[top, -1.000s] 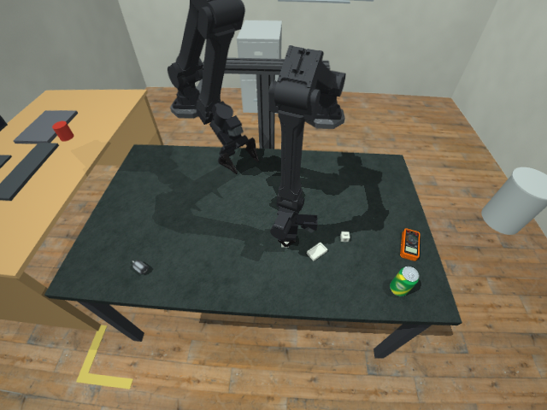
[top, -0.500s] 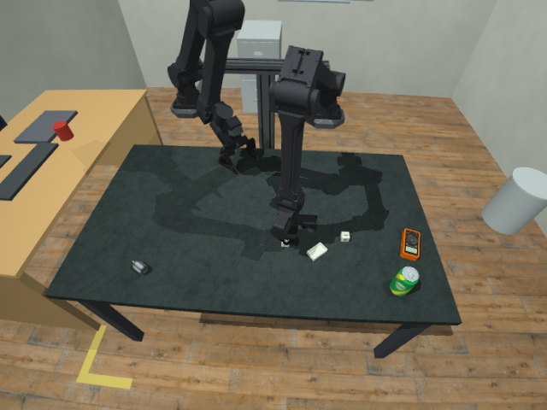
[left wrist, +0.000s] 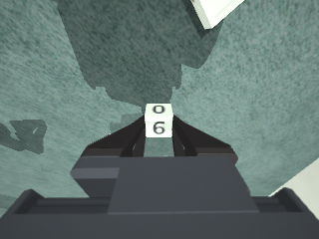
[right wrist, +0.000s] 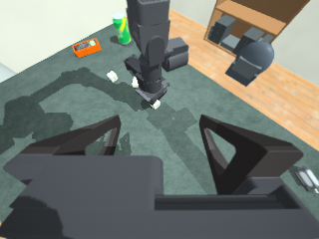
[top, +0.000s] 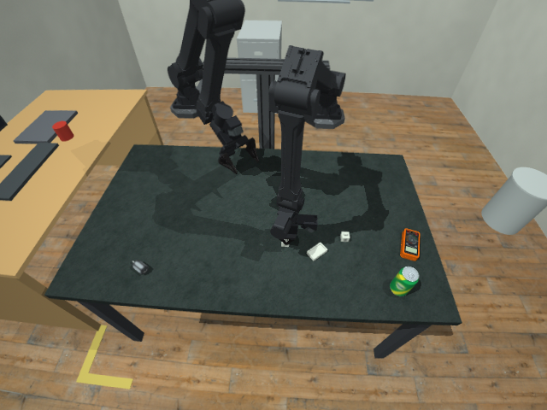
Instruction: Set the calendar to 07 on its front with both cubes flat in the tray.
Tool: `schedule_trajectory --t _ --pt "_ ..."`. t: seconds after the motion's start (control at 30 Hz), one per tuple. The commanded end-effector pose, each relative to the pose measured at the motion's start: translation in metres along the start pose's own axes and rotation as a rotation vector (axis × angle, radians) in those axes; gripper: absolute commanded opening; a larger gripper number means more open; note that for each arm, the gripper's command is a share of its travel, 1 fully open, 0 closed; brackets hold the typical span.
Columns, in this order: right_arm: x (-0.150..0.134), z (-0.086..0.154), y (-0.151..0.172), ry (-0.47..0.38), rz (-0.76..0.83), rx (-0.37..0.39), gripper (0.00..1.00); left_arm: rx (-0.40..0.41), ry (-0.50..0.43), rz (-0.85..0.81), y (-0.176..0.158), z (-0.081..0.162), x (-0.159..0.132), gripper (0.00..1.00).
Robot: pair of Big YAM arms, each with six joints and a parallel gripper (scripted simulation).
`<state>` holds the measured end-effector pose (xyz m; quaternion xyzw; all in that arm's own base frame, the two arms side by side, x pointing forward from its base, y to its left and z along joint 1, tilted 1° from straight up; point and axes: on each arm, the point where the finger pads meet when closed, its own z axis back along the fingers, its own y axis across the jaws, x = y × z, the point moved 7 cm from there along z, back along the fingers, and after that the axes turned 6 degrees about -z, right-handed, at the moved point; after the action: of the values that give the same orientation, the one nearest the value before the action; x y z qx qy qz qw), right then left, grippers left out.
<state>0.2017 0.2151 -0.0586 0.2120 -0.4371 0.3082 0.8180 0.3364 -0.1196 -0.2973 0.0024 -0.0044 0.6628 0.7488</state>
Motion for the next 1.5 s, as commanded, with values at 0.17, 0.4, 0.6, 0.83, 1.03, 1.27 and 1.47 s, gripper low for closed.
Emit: schedule_trajectory --t 0.17,0.4,0.6,0.83,1.03,1.27,1.47 --pt "0.002 0.003 0.001 -0.007 0.0 0.006 1.0 -0.01 0.0 0.007 -0.006 0.034 -0.002 0.24" --pt "0.002 0.003 0.001 -0.007 0.0 0.006 1.0 -0.01 0.001 0.014 -0.005 0.064 -0.003 0.24" --pt "0.007 -0.006 0.006 -0.01 0.0 0.019 1.0 0.007 -0.003 -0.039 -0.005 0.057 0.014 0.24" --pt "0.041 -0.053 0.031 -0.002 0.027 0.065 1.0 0.025 -0.002 -0.044 -0.023 0.048 0.078 0.24" --pt "0.067 -0.073 0.042 -0.011 0.034 0.08 1.0 0.031 -0.002 -0.01 -0.035 0.047 0.108 0.24" --pt "0.061 -0.071 0.04 -0.003 0.034 0.077 1.0 0.03 -0.001 -0.045 -0.037 0.046 0.105 0.24" --pt "0.061 -0.071 0.04 -0.003 0.042 0.076 1.0 0.03 0.002 -0.318 -0.037 0.046 0.105 0.24"
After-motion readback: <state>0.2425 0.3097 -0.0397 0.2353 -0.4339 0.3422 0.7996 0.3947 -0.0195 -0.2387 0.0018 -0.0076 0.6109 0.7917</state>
